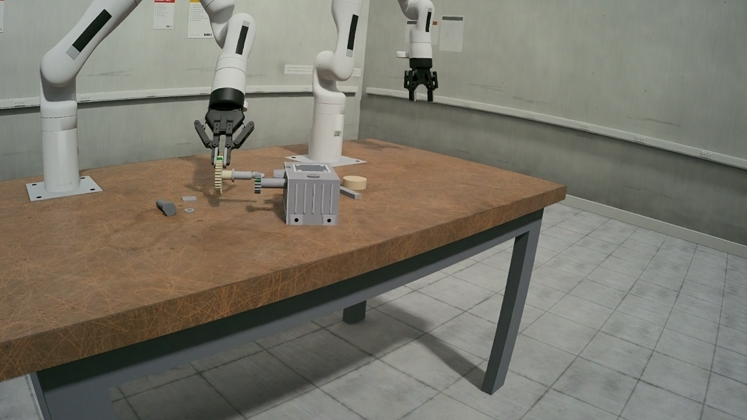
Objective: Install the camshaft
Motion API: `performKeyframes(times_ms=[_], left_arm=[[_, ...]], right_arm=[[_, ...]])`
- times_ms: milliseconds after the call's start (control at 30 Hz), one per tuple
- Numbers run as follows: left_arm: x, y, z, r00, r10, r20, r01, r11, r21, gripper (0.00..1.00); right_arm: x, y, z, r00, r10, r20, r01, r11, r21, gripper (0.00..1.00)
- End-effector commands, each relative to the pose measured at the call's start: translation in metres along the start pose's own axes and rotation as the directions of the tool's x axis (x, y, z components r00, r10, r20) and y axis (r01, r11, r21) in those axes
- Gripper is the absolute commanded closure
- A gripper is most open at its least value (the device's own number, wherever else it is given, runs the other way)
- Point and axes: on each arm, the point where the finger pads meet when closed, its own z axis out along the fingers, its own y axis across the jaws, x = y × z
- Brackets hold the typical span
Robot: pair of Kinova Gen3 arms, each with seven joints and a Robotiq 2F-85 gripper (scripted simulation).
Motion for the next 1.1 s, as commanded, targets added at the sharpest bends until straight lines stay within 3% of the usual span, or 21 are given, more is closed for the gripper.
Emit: performKeyframes(times_ms=[0,1067], left_arm=[[-0.0001,0.0004,-0.0004,1.0,0.0,0.0,0.0,1.0,-0.001,0.002],[-0.0001,0.0004,-0.0004,1.0,0.0,0.0,0.0,1.0,-0.001,0.002]], right_arm=[[-0.0007,0.0008,0.0015,1.0,0.014,-0.002,-0.014,1.0,-0.003,0.832],[-0.0014,0.0036,0.0037,1.0,0.019,-0.008,-0.019,1.0,-0.01,0.832]])
